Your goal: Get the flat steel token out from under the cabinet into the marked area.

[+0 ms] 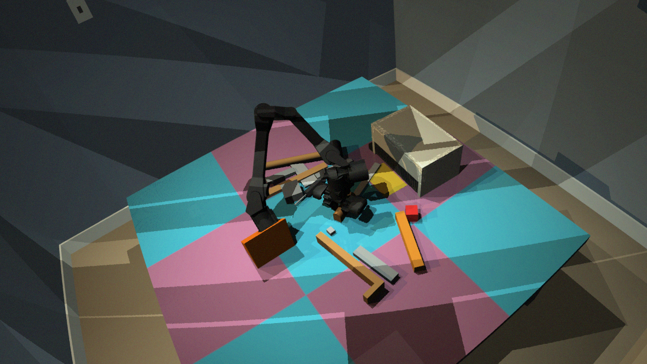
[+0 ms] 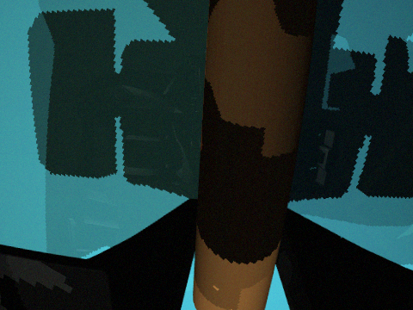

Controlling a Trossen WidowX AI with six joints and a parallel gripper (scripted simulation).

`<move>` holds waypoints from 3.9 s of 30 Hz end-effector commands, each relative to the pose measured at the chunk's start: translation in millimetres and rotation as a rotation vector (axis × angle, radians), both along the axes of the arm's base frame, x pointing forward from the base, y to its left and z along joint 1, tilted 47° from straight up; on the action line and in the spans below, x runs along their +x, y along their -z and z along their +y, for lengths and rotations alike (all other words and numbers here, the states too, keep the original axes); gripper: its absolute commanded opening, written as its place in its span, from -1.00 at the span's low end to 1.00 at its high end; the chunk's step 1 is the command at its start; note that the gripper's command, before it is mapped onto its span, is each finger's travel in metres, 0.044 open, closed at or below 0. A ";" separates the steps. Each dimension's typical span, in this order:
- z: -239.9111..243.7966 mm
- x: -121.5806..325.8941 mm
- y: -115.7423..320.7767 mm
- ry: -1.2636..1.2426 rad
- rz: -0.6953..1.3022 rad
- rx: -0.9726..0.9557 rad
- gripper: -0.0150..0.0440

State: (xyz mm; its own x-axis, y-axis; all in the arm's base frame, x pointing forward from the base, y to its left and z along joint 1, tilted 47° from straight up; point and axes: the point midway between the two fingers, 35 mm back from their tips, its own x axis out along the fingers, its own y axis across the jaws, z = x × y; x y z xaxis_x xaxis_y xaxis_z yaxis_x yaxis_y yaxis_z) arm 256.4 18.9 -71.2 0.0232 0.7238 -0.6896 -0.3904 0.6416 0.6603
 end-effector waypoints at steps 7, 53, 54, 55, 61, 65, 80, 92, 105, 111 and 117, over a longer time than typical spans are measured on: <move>-10.1 -2.9 8.3 0.006 -0.001 -0.003 -0.49; -45.4 -27.9 45.5 0.006 0.000 -0.006 -0.49; -45.4 -27.9 45.5 0.008 0.001 -0.006 -0.49; -45.5 -27.9 45.5 0.011 0.004 -0.006 -0.49; -45.6 -28.1 45.7 0.041 0.036 -0.005 -0.49; -45.8 -28.2 45.9 0.064 0.059 -0.004 -0.49; -46.2 -28.6 46.4 0.147 0.146 -0.001 -0.49; -45.4 -29.2 46.6 0.147 0.152 -0.002 0.19; -44.5 -29.4 47.6 0.149 0.148 -0.001 0.42; -43.5 -29.4 48.4 0.149 0.148 -0.001 0.42; -43.5 -29.4 48.8 0.145 0.147 -0.004 0.16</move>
